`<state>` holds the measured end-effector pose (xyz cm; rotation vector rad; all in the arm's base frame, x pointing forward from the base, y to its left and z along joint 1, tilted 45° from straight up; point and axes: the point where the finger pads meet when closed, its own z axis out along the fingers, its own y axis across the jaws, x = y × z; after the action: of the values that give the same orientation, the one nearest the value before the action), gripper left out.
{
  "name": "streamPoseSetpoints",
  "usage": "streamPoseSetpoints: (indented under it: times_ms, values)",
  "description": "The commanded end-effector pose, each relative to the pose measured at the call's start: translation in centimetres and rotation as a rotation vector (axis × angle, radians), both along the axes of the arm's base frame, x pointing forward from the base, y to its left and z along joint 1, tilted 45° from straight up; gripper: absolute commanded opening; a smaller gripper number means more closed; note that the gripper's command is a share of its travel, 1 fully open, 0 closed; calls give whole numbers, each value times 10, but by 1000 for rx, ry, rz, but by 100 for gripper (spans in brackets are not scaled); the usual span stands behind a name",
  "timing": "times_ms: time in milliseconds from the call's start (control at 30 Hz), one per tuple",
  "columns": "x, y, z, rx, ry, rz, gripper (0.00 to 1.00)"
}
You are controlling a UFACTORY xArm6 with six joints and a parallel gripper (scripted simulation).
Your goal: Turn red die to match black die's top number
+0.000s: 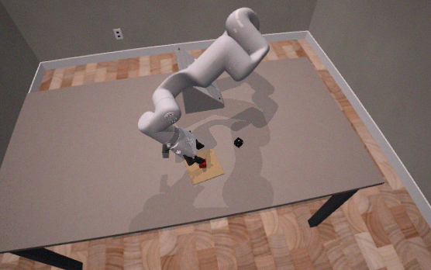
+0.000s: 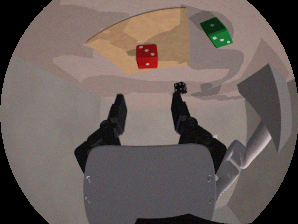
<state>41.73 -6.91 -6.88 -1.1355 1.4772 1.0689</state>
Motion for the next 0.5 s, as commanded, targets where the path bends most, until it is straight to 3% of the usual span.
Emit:
streamPoseSetpoints:
  times_ms: [0, 200, 467]
  values:
    - [0, -1, 2, -105, 18, -2, 69]
    - [1, 0, 2, -136, 26, 2, 69]
    - [1, 1, 6, -346, 66, 20, 69]
